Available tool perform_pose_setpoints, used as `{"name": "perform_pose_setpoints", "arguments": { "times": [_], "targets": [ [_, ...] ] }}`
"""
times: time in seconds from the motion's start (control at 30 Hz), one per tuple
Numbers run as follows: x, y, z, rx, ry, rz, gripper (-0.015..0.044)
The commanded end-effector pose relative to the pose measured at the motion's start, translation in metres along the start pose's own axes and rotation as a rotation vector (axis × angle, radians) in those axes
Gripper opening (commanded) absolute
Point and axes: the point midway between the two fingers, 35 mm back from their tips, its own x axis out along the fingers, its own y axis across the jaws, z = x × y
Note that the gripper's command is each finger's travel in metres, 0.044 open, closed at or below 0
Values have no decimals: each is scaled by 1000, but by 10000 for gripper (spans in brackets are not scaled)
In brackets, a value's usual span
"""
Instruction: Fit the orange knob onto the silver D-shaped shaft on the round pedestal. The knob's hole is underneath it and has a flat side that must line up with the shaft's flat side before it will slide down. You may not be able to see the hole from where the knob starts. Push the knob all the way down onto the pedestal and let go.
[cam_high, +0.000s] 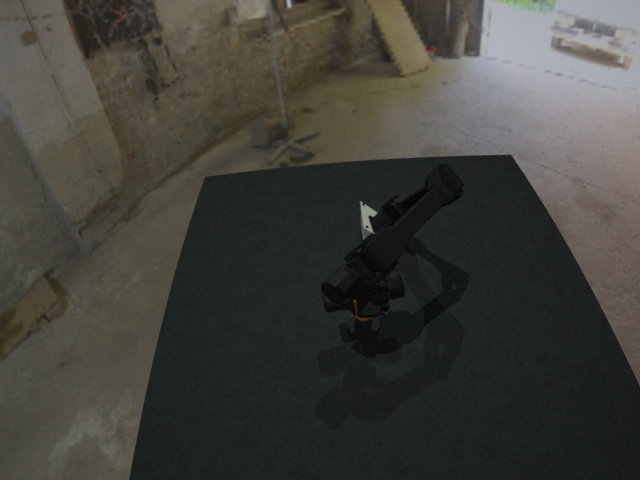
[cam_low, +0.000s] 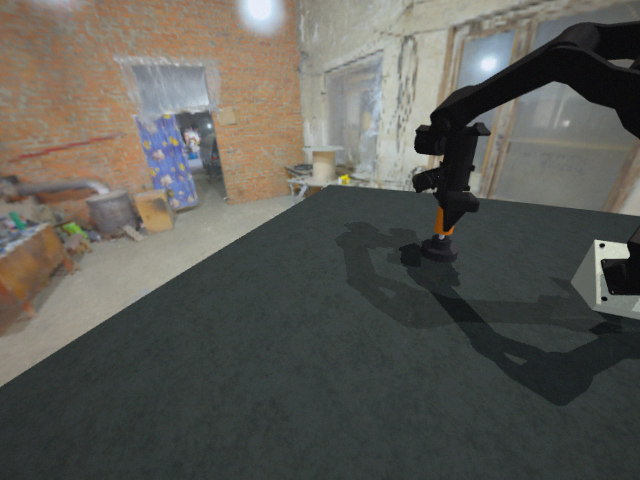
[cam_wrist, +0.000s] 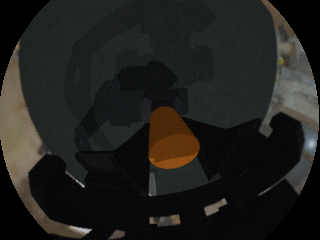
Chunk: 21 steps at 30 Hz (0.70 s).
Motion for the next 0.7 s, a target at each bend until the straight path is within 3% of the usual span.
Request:
{"name": "perform_pose_setpoints", "arguments": {
  "times": [0.0, 0.4, 0.67],
  "targets": [
    [1, 0, 0, -1, -3, -3, 0],
    [-4, 0, -3, -11, -3, -4, 0],
    [-5, -2, -1, -210, -2, -4, 0]
  ]
}}
